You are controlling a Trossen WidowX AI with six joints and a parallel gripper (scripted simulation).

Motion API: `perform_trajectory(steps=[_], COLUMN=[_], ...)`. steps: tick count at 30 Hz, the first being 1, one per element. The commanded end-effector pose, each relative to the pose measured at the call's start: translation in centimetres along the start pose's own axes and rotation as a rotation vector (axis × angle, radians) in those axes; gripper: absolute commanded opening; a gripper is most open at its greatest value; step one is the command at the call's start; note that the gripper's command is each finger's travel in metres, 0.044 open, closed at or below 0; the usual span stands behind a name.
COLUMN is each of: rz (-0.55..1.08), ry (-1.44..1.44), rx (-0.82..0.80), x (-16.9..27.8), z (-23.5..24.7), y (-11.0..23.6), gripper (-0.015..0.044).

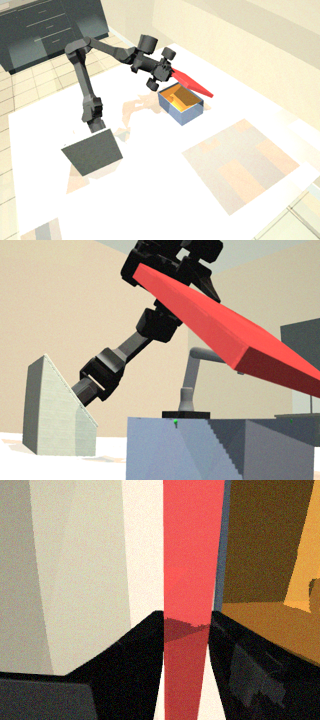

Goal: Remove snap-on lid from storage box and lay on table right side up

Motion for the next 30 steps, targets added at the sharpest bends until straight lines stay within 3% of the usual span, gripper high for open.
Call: perform_trajectory(steps=[1, 30], rz=[0.001, 0.002], ry=[0.014, 0.011], rx=[-0.01, -0.009], x=[0.2, 6.0], z=[0.2, -0.6], y=[0.1, 0.5], gripper=[0.0, 0.0])
Point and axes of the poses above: the point midway between the two fingers, 35 mm back from their tips, its own y axis back along the fingers, its own z axis across the jaws, x = y × z, the point moved 5 cm from there along y, back along the fingers, and after that the axes turned 1 degree about y, right-handed, at the moved point
